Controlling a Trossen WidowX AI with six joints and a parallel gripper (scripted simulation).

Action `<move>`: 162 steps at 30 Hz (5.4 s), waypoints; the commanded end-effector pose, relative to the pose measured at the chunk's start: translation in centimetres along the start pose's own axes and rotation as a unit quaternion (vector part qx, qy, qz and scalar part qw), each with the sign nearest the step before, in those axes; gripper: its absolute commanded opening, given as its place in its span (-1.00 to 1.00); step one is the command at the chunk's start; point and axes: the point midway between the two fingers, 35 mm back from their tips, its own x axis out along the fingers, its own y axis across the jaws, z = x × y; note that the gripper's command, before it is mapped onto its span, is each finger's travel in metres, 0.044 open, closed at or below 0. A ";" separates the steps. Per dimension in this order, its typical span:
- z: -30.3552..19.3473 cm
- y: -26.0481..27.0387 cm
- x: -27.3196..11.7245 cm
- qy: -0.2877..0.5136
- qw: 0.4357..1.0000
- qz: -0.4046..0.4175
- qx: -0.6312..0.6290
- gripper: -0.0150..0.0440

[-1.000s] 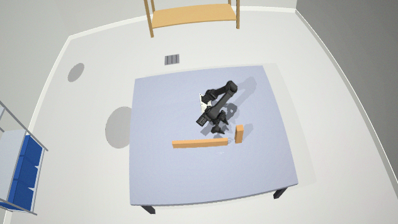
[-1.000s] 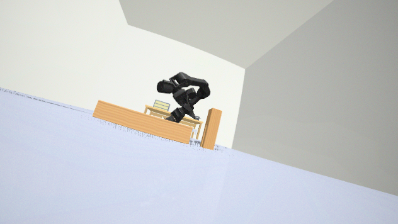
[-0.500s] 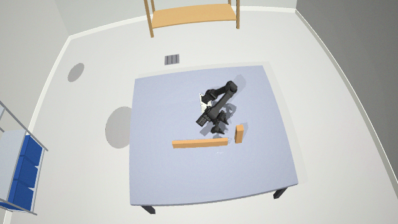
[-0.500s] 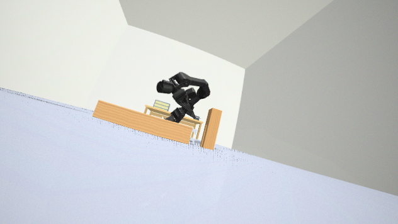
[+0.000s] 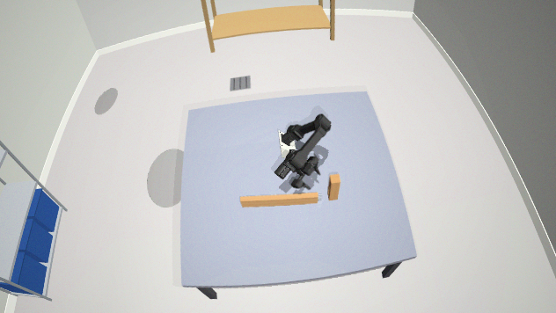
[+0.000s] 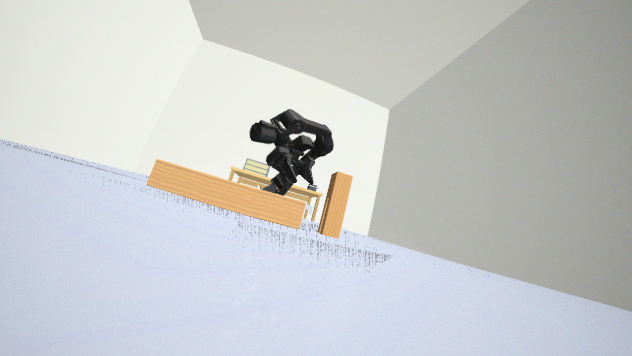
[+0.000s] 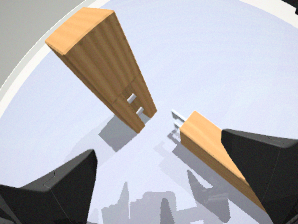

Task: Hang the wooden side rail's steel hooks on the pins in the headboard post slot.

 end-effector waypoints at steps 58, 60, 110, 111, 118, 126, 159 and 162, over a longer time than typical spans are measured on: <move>1.1 -7.4 -4.0 0.017 0.339 -0.368 0.865 1.00; 1.1 -7.4 -4.0 0.017 0.339 -0.368 0.865 1.00; -5.2 -9.7 3.3 0.017 0.340 -0.367 0.866 1.00; -5.3 -9.7 3.4 0.017 0.340 -0.367 0.866 1.00; -6.0 -9.9 4.2 0.017 0.340 -0.366 0.866 1.00; -6.4 -9.9 4.6 0.017 0.340 -0.366 0.866 0.91; -6.3 -10.0 4.6 0.028 0.365 -0.365 0.856 -0.49; -6.3 -9.9 4.5 0.030 0.370 -0.365 0.854 -0.49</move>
